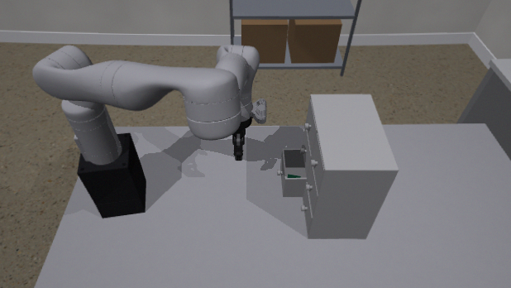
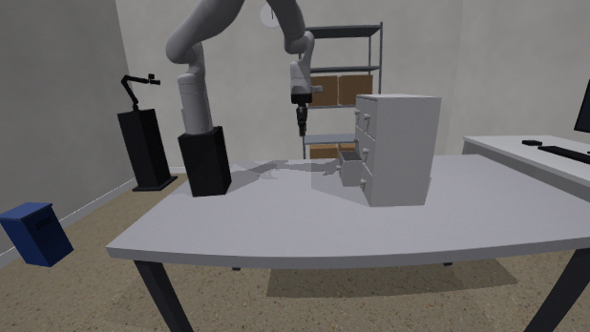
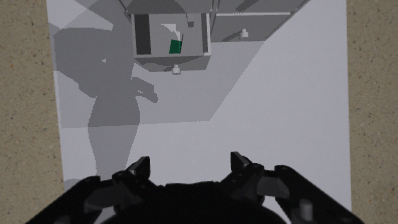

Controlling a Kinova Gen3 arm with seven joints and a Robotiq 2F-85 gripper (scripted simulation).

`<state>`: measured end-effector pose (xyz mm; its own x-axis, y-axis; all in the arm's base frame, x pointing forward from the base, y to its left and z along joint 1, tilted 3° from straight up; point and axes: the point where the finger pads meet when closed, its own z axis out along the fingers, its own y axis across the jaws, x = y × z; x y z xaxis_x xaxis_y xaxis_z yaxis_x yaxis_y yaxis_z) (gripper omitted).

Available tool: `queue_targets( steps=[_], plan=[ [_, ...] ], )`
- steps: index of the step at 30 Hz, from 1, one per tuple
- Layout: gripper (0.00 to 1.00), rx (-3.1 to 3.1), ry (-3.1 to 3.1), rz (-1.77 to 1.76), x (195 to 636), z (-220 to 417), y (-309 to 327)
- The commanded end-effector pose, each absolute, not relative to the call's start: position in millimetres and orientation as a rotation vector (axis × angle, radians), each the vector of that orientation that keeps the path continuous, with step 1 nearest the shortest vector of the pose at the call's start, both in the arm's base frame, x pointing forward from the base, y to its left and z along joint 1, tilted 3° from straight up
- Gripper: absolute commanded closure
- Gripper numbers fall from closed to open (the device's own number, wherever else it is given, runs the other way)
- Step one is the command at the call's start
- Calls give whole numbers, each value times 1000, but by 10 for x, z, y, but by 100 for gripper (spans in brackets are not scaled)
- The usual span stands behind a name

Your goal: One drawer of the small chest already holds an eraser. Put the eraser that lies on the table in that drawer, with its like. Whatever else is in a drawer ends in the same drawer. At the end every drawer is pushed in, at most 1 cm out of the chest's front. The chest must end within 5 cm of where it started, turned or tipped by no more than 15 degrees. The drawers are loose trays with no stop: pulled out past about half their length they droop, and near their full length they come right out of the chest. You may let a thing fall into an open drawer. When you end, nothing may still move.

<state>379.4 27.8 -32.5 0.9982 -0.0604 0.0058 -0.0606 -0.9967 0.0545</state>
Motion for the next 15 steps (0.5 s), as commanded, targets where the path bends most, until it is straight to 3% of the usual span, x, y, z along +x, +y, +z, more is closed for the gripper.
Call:
queue_targets(
  steps=[1,15],
  plan=[
    [0,3084,-77,11,3676,-268,326],
    [0,3084,-77,11,3109,-62,549]
  ],
)
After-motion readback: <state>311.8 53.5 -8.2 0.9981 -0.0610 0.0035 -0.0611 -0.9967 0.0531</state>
